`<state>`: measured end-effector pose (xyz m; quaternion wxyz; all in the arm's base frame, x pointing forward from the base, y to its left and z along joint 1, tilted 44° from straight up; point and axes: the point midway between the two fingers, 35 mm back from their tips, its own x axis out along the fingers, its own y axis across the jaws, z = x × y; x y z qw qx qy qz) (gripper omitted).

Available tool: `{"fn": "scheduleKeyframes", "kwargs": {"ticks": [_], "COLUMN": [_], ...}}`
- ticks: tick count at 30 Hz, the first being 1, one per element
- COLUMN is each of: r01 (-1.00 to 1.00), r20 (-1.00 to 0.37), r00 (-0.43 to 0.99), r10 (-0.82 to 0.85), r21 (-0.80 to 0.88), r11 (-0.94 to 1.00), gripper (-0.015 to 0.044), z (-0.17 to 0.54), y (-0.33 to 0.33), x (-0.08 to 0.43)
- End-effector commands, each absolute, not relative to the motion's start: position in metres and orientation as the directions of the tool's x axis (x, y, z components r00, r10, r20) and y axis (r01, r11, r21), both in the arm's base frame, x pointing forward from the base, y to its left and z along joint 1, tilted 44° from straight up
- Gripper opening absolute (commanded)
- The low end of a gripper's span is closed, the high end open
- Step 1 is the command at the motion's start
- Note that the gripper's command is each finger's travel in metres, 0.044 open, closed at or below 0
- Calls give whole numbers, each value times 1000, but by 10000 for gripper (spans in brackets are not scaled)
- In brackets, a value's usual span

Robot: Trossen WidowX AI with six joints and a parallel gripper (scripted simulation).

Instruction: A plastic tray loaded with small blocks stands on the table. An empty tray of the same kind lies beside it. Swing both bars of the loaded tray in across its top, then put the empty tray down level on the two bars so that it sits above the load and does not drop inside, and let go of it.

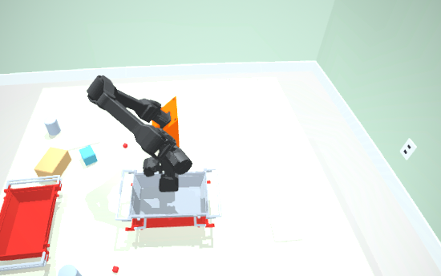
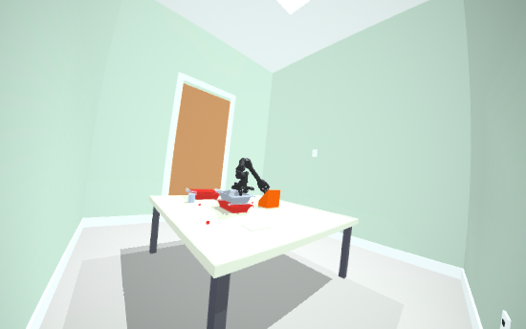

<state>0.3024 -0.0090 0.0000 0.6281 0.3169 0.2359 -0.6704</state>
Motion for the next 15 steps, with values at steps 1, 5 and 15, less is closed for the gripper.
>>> {"fn": "scheduleKeyframes", "kwargs": {"ticks": [1,5,15], "r01": [992,992,992], "r20": [-720,-720,-720], "r00": [-36,-36,-36], "r10": [-693,-693,-693], "r21": [57,57,57], "r11": [-111,-111,-111], "gripper": [0,0,132], "z": [-3,-3,-3], "y": [-14,-14,-14], "x": [297,297,297]}}
